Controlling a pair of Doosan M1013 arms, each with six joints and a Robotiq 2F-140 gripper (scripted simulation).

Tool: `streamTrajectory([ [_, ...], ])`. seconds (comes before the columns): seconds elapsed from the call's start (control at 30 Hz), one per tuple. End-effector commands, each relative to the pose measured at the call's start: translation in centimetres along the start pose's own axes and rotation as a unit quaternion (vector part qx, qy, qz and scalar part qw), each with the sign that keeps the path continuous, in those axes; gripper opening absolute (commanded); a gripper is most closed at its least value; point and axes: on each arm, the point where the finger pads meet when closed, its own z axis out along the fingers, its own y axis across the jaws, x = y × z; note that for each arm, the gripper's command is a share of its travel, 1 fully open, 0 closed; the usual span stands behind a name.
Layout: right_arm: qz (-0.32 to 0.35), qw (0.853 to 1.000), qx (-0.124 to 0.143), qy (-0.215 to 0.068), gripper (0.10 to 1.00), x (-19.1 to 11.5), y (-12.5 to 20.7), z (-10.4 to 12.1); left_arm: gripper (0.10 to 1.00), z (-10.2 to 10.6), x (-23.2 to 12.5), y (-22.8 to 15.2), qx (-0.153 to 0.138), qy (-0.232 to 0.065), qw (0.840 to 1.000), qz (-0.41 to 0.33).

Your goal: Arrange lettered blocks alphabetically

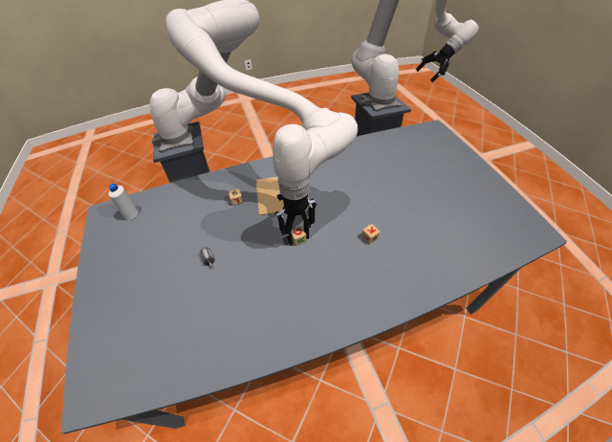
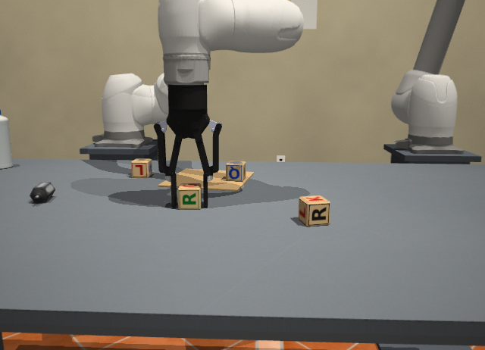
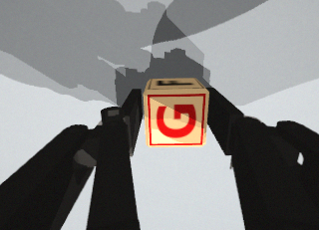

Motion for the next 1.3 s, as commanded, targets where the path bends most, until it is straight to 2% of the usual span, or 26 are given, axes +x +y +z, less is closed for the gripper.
streamTrajectory([
  [0.0,0.000,1.000,0.000,-0.001,0.439,-0.04,0.03,-0.14,1.000,-0.05,0.00,-0.01,0.000,0.000,1.000,0.000],
  [0.03,0.000,1.000,0.000,-0.001,0.439,-0.04,0.03,-0.14,1.000,-0.05,0.00,-0.01,0.000,0.000,1.000,0.000],
  [0.07,0.000,1.000,0.000,-0.001,0.330,-0.04,0.03,-0.14,1.000,-0.05,0.00,-0.01,0.000,0.000,1.000,0.000],
  [1.27,0.000,1.000,0.000,-0.001,0.330,-0.04,0.03,-0.31,1.000,-0.05,0.00,-0.01,0.000,0.000,1.000,0.000],
])
